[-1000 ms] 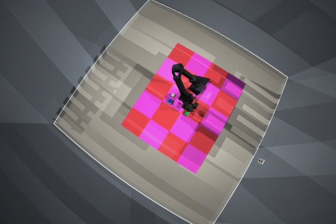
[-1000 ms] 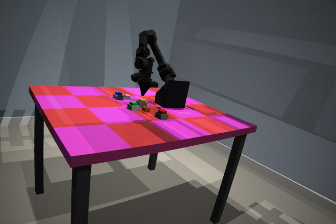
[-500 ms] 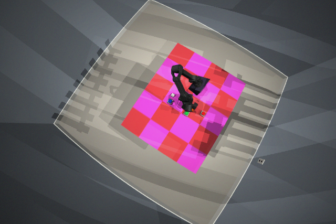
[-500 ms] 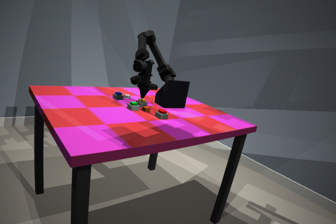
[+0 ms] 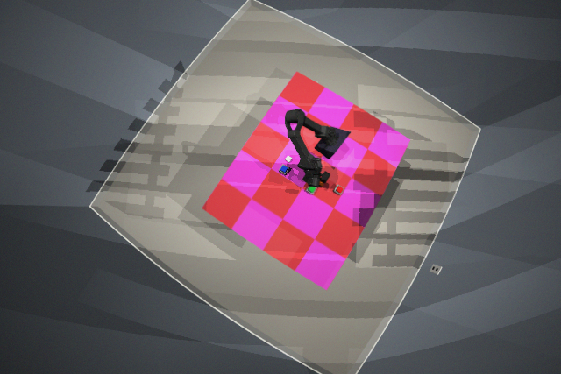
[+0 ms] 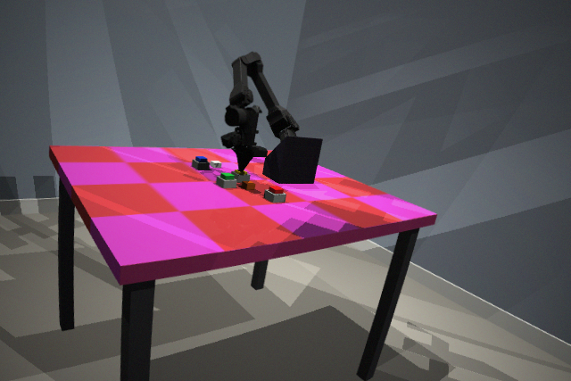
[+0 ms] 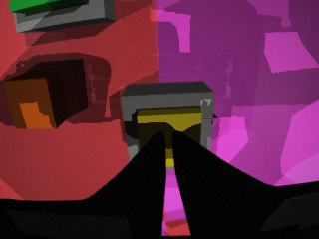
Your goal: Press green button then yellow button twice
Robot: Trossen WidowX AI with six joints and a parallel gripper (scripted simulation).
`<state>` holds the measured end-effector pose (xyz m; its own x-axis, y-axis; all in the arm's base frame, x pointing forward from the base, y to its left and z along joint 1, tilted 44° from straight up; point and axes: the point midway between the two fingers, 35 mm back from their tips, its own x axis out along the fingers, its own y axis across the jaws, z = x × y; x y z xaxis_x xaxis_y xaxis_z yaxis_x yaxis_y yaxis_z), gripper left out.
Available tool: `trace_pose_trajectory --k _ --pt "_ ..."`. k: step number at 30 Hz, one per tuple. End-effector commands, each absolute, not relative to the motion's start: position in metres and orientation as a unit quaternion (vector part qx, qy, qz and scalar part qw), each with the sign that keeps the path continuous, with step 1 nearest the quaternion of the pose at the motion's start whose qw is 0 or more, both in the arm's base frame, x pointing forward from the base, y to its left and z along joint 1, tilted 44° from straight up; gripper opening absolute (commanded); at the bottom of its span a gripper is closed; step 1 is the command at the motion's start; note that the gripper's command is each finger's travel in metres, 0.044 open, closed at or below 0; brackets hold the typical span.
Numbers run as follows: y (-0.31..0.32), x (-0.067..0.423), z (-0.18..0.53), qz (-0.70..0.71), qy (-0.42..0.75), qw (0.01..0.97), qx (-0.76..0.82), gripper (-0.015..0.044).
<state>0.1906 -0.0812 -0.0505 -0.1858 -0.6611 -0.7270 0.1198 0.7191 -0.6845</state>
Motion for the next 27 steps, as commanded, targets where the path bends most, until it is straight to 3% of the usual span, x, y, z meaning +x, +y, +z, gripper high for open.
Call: trace_pose_trajectory --k 1,19,27 --pt "-0.082 0.189 -0.051 -0.321 0.701 0.606 -0.197 0.002" --pt "-0.06 0.195 -0.027 -0.321 0.701 0.606 -0.196 0.002" --pt "0.008 0.248 -0.057 -0.31 0.702 0.613 -0.189 0.023"
